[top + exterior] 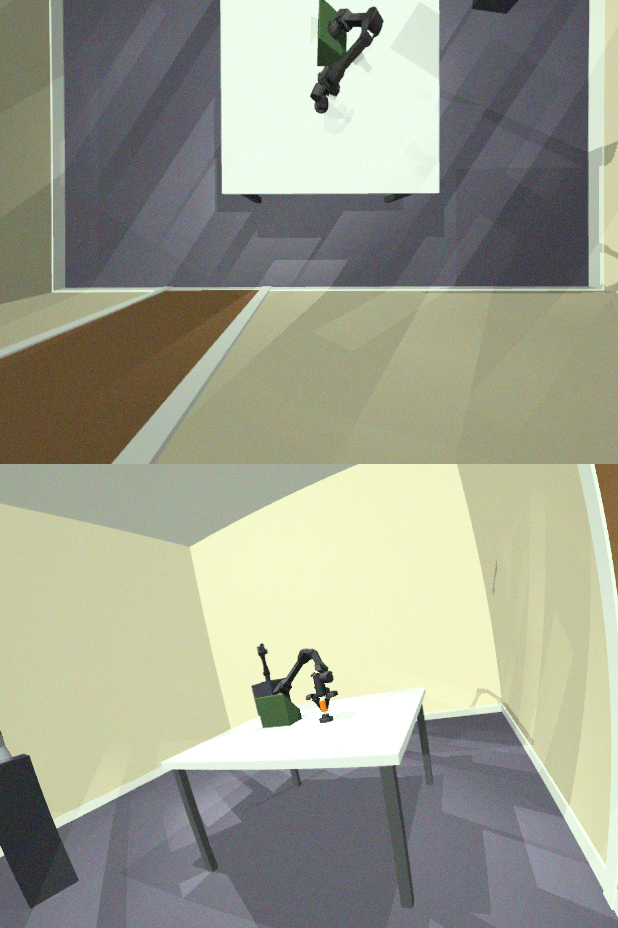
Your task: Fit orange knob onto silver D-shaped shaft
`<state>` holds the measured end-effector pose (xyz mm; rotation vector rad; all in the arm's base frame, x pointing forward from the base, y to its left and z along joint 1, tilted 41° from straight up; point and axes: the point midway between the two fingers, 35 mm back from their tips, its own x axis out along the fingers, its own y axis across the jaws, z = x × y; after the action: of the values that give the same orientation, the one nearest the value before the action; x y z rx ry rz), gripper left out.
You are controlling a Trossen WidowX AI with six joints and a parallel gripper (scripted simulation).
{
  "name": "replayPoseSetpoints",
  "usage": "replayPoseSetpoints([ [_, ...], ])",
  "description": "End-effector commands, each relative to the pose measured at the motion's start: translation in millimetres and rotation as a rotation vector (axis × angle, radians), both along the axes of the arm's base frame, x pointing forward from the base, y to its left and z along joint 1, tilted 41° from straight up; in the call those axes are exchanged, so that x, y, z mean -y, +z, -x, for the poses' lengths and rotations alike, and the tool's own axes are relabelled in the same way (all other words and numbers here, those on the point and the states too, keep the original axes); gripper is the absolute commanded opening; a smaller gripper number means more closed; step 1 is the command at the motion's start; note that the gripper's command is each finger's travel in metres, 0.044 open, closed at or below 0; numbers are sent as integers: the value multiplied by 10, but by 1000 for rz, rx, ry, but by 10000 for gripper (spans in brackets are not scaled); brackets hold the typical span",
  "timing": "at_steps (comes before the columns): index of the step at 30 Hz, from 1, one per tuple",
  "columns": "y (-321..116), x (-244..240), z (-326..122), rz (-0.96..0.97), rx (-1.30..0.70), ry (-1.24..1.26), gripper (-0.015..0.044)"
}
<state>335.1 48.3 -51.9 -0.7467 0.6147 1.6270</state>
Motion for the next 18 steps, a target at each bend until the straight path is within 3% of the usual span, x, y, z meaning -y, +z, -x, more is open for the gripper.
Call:
replayPoseSetpoints([
  [1,35,8,-59,0,18,3,0],
  [18,21,-8,-36,0,17,3,0],
])
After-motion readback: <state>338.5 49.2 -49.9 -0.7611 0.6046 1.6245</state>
